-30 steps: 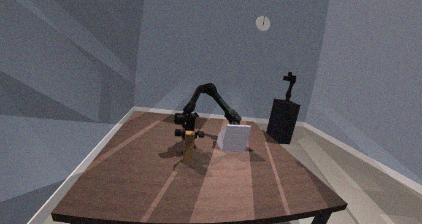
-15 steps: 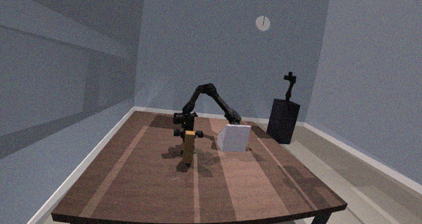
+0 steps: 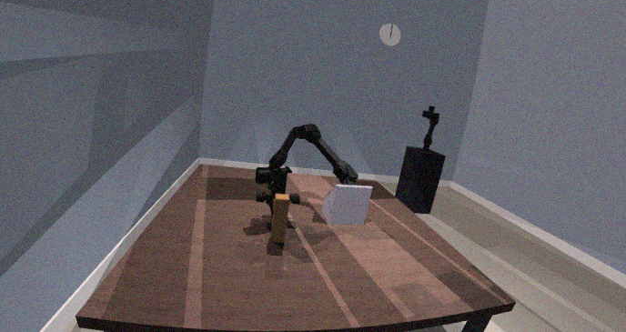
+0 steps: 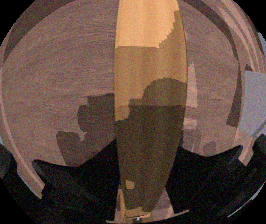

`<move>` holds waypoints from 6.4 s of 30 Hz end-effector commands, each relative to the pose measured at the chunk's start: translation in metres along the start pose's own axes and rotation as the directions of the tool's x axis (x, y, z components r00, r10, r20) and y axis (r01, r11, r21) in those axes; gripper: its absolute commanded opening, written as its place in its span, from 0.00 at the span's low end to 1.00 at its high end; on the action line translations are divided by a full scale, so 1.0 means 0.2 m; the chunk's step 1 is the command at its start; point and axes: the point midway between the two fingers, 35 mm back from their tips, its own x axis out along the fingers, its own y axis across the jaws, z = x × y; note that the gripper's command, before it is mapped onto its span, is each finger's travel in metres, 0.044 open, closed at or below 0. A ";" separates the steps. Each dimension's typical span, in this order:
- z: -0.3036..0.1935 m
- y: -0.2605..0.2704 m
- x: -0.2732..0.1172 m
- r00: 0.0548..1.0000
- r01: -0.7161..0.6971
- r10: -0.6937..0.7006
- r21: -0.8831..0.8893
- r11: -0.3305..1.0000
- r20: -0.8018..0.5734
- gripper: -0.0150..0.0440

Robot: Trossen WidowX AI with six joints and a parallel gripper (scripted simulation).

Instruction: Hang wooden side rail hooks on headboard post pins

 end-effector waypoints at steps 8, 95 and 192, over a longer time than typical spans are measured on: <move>0.00 0.00 0.00 1.000 0.000 0.000 0.000 1.000 0.000 0.25; 0.00 0.00 -0.07 1.000 -0.015 0.015 0.002 1.000 0.001 0.25; 0.00 0.00 -0.15 1.000 -0.015 0.015 0.002 1.000 0.000 0.25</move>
